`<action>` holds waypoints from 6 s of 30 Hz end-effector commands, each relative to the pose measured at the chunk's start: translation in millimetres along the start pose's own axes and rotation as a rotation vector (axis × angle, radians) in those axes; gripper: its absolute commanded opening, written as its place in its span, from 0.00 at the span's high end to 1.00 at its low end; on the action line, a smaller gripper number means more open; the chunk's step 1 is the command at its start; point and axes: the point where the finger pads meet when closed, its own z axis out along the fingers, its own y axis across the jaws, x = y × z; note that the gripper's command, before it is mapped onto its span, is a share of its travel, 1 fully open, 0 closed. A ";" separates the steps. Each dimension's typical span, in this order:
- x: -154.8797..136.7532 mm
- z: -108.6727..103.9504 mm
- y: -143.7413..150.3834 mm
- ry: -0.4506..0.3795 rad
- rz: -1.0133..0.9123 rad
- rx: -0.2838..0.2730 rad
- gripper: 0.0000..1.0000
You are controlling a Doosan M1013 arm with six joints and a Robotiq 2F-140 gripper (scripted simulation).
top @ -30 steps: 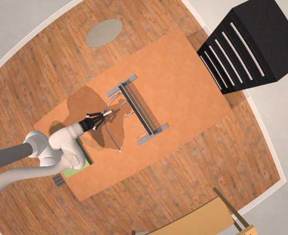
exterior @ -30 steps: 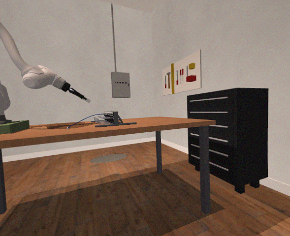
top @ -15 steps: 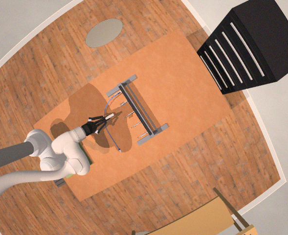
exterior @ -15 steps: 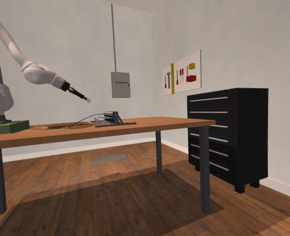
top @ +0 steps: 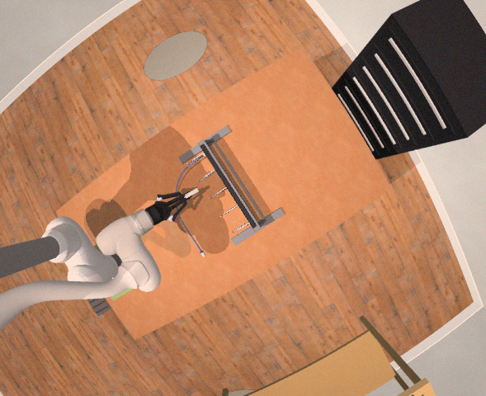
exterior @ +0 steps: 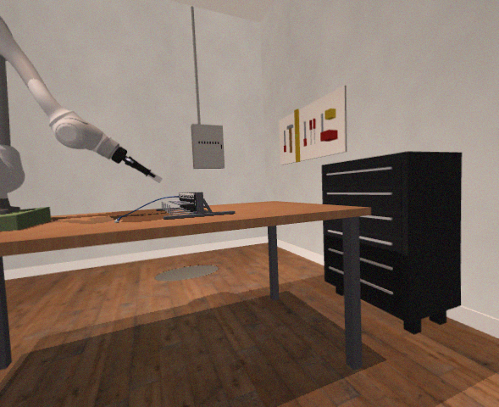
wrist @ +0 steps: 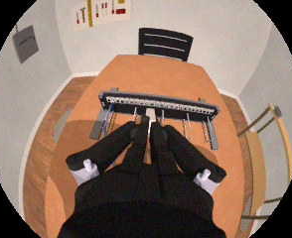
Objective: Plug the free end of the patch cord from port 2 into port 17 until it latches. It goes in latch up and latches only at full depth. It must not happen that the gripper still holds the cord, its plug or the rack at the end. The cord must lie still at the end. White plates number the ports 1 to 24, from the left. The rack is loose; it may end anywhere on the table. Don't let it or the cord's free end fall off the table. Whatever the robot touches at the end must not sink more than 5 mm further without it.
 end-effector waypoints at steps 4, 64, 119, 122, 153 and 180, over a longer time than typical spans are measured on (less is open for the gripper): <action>4.4 45.9 0.9 0.007 0.007 0.003 1.00; 4.8 101.9 0.8 0.007 0.007 0.003 1.00; 3.5 -37.5 64.7 0.007 0.007 0.003 1.00; 3.4 -37.5 74.1 0.007 0.007 0.003 1.00; 3.6 28.6 101.0 0.007 0.007 0.003 1.00; 4.1 102.6 100.8 0.007 0.007 0.003 1.00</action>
